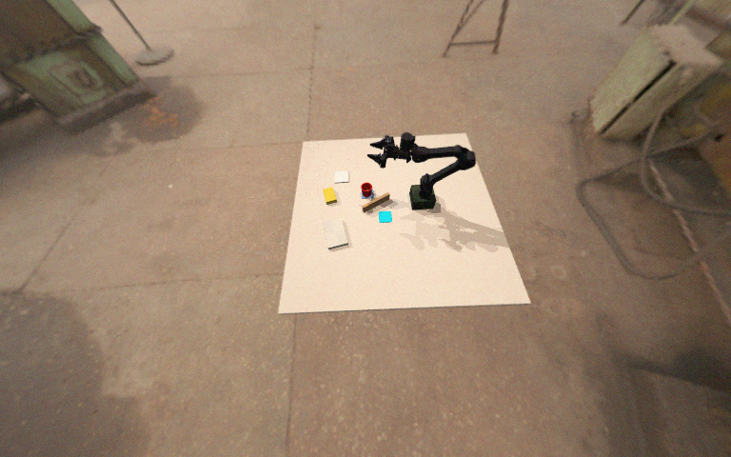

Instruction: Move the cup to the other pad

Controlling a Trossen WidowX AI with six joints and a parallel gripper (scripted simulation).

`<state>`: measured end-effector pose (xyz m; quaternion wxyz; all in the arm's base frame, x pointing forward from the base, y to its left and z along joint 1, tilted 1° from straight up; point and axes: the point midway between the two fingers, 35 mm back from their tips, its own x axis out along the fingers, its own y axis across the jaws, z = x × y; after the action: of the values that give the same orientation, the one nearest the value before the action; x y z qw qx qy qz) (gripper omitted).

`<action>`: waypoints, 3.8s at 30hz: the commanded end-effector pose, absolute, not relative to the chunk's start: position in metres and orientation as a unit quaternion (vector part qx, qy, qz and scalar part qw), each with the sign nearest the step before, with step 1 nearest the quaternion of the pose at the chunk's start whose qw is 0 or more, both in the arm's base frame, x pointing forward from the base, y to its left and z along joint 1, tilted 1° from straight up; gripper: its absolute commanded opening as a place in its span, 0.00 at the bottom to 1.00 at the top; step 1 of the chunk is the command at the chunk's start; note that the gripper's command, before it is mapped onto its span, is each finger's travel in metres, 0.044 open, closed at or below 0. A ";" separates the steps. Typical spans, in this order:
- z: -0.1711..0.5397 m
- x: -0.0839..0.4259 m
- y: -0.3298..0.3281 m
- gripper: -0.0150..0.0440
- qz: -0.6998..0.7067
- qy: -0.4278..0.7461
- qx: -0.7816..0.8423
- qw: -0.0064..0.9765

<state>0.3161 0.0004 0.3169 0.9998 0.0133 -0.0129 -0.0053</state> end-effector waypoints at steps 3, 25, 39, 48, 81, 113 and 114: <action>0.298 0.330 -0.001 0.80 -0.011 0.042 0.058 0.997; 0.057 0.344 -0.028 0.50 -0.450 0.532 0.449 0.559; 0.050 0.345 -0.032 0.50 -0.451 0.532 0.449 0.559; 0.035 0.347 -0.032 0.50 -0.451 0.532 0.449 0.559; -0.010 0.346 -0.034 0.50 -0.451 0.532 0.449 0.559; 0.053 0.348 -0.032 0.25 -0.450 0.532 0.449 0.559; 0.057 0.347 -0.032 0.25 -0.450 0.532 0.449 0.559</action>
<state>0.3470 -0.0329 0.0435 0.5594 0.4476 0.5329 -0.4503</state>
